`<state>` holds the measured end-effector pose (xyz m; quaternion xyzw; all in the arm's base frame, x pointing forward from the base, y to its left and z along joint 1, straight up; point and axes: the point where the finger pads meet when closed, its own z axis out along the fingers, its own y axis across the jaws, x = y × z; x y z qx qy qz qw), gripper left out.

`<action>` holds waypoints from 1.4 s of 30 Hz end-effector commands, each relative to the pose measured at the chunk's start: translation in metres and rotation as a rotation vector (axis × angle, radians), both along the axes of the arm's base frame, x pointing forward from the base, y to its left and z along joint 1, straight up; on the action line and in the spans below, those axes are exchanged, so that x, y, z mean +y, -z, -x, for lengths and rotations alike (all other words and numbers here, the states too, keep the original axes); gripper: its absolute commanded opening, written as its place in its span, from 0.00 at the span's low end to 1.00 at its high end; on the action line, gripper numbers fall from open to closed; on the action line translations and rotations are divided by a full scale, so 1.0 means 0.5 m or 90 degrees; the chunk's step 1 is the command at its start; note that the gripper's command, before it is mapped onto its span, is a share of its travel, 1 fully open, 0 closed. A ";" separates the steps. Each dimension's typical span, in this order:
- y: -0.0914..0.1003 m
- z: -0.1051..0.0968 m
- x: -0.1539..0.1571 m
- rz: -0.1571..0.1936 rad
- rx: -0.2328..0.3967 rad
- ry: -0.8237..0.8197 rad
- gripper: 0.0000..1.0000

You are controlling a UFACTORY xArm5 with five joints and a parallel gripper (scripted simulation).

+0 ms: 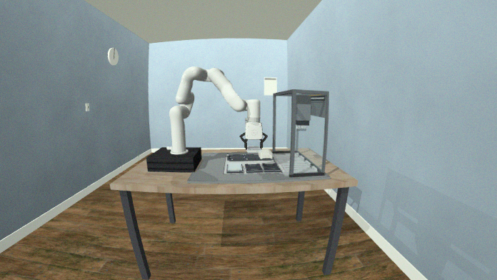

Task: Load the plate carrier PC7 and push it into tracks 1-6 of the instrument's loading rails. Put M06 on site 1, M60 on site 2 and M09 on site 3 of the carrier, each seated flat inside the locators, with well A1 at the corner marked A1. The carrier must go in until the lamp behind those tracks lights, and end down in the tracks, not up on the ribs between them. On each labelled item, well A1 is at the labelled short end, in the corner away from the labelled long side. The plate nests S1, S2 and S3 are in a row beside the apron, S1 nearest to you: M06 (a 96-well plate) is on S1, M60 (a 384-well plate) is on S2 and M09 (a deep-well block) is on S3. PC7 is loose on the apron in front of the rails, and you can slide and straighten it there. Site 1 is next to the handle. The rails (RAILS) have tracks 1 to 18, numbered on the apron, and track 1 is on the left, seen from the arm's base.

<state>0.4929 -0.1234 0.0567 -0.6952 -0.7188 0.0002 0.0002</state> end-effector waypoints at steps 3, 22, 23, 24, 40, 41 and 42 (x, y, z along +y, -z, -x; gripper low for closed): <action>-0.012 -0.002 -0.001 -0.003 -0.003 0.000 0.00; -0.012 -0.004 0.110 -0.003 -0.003 -0.002 0.00; -0.012 -0.004 0.120 -0.003 -0.003 -0.002 0.00; -0.012 -0.004 0.130 -0.003 -0.003 -0.002 0.00; -0.012 -0.006 0.270 -0.004 -0.003 -0.002 0.00; -0.012 -0.006 0.280 -0.004 -0.003 -0.002 0.00; -0.012 -0.006 0.290 -0.004 -0.003 -0.002 0.00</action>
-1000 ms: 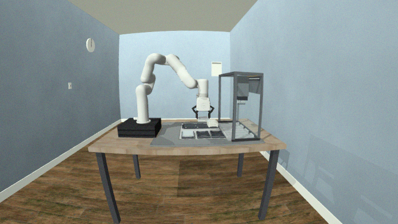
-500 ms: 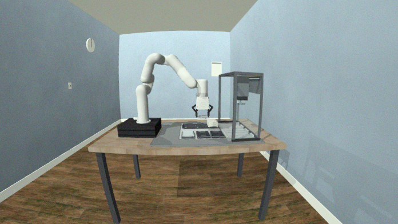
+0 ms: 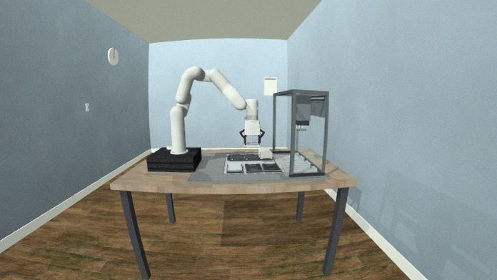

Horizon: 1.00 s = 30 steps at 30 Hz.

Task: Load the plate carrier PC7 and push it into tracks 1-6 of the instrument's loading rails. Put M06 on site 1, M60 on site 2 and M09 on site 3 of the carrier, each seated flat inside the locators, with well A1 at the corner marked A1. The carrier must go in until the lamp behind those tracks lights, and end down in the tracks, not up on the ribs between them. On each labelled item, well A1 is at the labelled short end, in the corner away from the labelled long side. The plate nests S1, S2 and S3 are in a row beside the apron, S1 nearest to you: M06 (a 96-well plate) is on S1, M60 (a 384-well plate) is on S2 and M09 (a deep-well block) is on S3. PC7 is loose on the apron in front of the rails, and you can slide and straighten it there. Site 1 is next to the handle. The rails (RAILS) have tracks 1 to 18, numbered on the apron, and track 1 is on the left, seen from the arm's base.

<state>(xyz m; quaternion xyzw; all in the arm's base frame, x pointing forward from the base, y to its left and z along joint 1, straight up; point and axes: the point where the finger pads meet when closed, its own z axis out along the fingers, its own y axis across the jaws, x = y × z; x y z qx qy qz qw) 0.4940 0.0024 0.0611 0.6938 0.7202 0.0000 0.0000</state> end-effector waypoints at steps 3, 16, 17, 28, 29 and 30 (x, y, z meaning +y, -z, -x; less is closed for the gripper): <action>-0.003 -0.004 0.069 -0.004 -0.003 0.000 0.00; -0.004 -0.006 0.179 -0.004 -0.003 0.000 0.00; -0.004 -0.006 0.189 -0.004 -0.003 0.000 0.00; -0.004 -0.007 0.262 -0.004 -0.003 0.000 0.00; -0.004 -0.007 0.262 -0.004 -0.003 0.000 0.00; -0.004 -0.007 0.262 -0.004 -0.003 0.000 0.00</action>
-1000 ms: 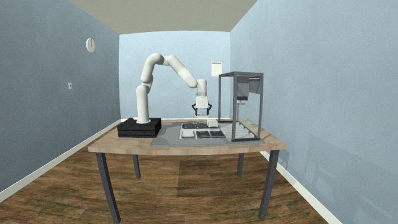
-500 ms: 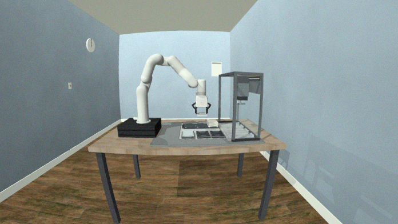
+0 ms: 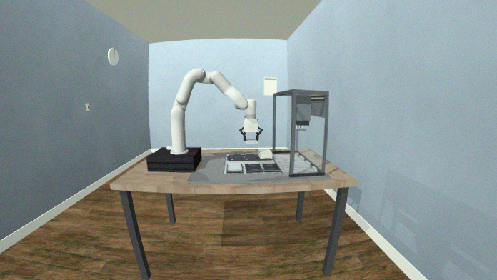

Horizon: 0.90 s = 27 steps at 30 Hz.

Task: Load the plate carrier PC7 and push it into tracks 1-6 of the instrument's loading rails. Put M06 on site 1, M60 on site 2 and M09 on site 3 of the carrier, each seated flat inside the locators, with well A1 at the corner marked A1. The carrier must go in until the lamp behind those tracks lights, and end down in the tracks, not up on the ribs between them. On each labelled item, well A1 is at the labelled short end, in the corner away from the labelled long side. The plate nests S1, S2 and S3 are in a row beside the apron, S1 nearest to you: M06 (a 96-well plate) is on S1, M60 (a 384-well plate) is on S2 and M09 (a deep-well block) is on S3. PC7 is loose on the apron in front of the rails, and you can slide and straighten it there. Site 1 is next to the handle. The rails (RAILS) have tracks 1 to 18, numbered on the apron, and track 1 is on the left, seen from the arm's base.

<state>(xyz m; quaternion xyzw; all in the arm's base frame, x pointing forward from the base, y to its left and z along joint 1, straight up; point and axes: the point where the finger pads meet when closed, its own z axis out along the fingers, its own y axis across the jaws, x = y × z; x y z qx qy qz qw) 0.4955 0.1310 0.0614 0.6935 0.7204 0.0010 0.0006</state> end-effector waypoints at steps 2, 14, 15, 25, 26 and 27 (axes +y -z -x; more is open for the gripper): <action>-0.003 -0.004 0.005 -0.004 -0.001 0.001 0.00; -0.003 -0.004 0.005 -0.004 -0.001 0.001 0.00; -0.003 -0.004 0.005 -0.004 -0.001 0.001 0.00; 0.020 -0.004 0.005 -0.004 -0.001 0.001 0.00; 0.024 -0.004 0.005 -0.004 -0.001 0.001 0.00; 0.027 -0.004 0.005 -0.004 -0.001 0.001 0.00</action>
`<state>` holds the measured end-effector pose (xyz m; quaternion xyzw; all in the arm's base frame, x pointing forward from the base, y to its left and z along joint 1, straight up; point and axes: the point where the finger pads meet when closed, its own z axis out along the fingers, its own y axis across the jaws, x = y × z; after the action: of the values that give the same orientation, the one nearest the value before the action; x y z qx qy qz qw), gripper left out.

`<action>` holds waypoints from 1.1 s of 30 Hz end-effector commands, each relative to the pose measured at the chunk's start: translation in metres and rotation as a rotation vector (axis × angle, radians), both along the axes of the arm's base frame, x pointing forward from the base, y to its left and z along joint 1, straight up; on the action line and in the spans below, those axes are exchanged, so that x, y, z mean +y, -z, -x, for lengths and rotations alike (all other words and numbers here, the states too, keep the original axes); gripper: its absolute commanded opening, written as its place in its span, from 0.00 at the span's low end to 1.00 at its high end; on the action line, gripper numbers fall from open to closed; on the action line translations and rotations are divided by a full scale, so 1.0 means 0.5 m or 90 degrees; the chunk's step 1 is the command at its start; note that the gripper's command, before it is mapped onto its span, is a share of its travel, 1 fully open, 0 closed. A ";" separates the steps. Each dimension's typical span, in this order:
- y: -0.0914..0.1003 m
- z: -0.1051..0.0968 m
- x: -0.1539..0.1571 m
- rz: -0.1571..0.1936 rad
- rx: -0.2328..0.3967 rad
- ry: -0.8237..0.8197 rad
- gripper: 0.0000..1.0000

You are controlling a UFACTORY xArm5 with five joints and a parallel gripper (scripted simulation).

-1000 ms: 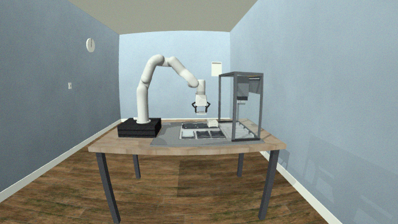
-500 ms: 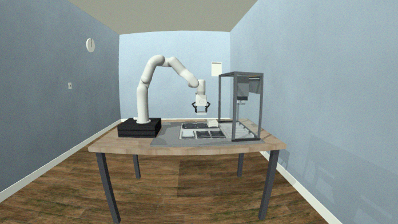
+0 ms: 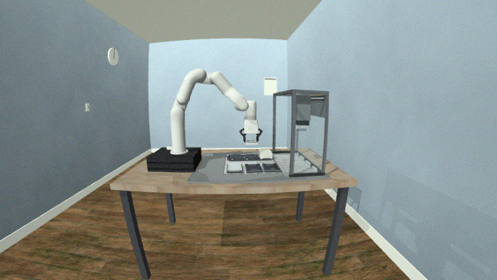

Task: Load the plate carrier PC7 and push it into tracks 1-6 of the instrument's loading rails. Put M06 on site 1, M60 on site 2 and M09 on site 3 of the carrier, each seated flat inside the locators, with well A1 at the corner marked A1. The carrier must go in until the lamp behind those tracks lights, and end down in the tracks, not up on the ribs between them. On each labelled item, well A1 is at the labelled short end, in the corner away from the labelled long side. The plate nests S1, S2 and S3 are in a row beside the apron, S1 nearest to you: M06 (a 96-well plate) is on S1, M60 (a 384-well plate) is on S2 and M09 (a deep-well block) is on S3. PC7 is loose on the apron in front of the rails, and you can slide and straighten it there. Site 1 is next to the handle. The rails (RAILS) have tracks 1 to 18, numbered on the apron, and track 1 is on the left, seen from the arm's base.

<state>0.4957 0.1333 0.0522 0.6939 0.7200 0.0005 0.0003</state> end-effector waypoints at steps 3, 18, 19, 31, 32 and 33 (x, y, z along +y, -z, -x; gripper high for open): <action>0.012 -0.003 0.001 -0.004 -0.002 0.000 0.00; 0.062 -0.003 0.001 -0.004 -0.002 0.000 0.00; 0.062 -0.003 0.001 -0.004 -0.002 0.000 0.00; 0.099 -0.003 0.002 -0.004 -0.002 0.000 0.00; 0.102 -0.003 0.002 -0.004 -0.002 0.000 0.00; 0.105 -0.003 0.002 -0.004 -0.002 0.000 0.00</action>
<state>0.4957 0.1336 0.0042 0.6939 0.7200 0.0006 0.0004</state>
